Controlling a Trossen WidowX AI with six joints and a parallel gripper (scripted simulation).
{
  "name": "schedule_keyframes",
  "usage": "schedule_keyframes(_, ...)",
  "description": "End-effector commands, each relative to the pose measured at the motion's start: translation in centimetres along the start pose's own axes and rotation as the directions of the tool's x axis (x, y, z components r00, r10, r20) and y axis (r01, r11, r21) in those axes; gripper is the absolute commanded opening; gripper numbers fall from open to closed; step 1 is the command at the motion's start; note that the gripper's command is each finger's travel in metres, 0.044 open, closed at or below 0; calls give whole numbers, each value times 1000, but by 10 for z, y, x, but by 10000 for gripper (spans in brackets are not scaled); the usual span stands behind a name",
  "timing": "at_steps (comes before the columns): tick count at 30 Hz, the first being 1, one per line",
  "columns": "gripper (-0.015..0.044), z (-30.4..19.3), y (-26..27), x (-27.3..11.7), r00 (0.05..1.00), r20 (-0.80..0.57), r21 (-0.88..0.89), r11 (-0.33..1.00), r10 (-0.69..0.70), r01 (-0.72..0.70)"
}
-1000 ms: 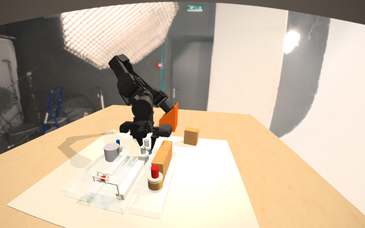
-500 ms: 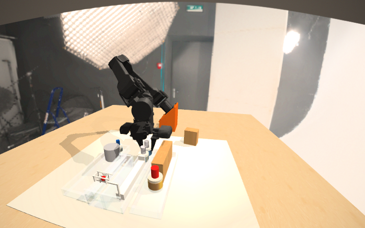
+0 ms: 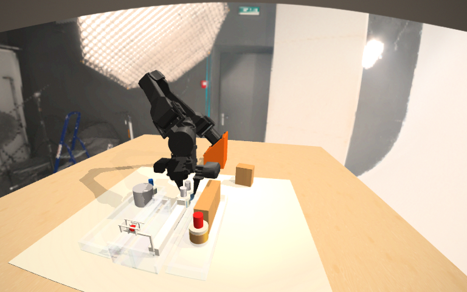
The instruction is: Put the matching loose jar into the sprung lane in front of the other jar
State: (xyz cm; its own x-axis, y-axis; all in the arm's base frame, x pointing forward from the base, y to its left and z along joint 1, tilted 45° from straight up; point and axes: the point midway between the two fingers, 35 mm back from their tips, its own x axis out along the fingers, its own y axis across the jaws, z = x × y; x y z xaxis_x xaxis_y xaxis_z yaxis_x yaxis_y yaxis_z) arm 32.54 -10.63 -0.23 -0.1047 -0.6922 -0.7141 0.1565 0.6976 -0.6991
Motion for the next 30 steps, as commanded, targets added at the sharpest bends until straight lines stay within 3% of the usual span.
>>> schedule_keyframes(1, 0, 2, -1, 0, 1000, 8, 5, 1000, -6, 6)
schedule_keyframes(30, 0, -3, -1, 1, 1000, 8, 4, 1000, -6, 6)
